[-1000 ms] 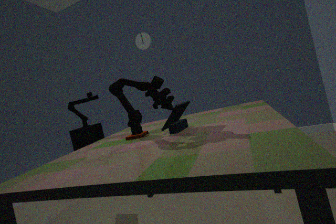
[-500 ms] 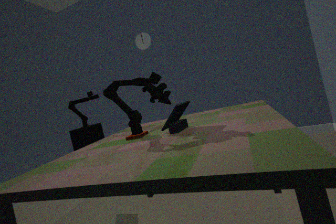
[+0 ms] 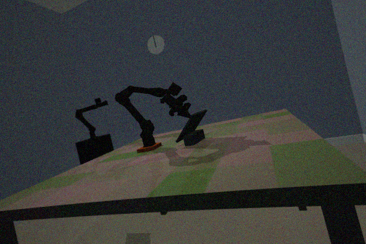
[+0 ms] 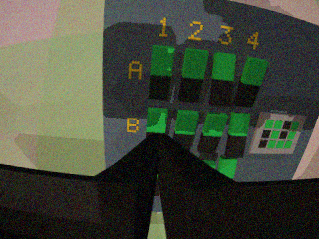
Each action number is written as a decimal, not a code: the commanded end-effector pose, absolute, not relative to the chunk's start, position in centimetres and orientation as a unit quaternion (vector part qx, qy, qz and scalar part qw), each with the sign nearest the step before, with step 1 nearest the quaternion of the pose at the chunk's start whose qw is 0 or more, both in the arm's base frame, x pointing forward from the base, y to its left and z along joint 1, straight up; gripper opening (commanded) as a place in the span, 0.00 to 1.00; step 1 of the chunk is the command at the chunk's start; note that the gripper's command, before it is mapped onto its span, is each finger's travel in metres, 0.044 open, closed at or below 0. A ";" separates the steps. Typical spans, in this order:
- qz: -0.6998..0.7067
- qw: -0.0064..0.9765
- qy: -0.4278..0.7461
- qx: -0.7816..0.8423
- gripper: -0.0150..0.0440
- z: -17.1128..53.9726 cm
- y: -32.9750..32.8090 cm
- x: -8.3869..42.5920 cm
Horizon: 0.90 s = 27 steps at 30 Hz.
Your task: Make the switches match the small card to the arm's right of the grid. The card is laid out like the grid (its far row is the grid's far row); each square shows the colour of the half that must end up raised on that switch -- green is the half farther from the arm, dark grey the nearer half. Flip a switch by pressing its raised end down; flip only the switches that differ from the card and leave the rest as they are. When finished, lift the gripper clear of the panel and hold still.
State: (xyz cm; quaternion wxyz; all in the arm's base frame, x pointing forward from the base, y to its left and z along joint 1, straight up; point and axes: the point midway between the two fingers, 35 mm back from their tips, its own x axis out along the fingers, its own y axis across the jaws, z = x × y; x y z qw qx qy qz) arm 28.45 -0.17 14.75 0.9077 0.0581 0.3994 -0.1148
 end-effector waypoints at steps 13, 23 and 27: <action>-0.114 0.908 0.399 0.057 0.25 13.1 -0.6 29.9; -0.114 0.908 0.399 0.057 0.25 12.8 -0.6 30.2; -0.114 0.908 0.399 0.057 0.25 12.8 -0.6 30.2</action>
